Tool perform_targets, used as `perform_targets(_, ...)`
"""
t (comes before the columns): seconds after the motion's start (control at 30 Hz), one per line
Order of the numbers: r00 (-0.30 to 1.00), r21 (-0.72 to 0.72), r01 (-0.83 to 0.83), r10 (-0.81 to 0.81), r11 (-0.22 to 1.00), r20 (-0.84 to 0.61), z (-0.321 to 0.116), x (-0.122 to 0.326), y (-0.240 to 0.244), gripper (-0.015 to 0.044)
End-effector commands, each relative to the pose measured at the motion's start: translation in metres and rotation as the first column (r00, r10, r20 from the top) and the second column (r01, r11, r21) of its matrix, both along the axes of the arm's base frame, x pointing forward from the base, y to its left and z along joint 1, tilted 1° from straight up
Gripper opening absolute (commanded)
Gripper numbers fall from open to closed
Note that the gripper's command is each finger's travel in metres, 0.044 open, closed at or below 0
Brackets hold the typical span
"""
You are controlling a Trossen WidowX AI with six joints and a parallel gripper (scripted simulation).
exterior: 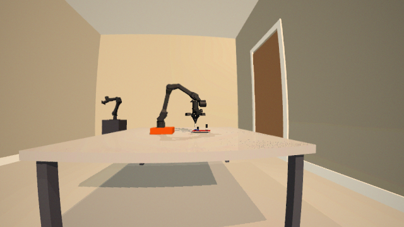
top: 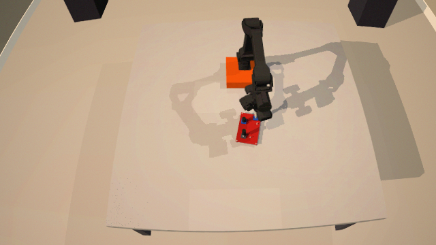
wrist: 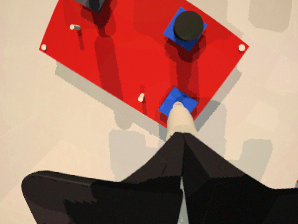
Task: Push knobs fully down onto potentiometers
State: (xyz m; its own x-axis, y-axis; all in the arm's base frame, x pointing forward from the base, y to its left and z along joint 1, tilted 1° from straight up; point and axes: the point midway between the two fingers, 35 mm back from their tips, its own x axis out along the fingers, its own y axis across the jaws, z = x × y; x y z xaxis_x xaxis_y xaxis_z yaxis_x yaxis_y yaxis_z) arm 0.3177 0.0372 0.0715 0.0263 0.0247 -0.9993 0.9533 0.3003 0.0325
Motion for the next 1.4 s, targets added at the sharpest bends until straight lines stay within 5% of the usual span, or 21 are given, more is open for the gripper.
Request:
perform_targets(0.0, 1.000, -0.003, 0.005, -0.005, 1.000, -0.002, -0.003, 0.000, 0.000, 0.0000)
perform_targets(1.37, 1.000, -0.003, 0.005, -0.005, 1.000, -0.002, -0.021, 0.000, 0.000, 0.0000)
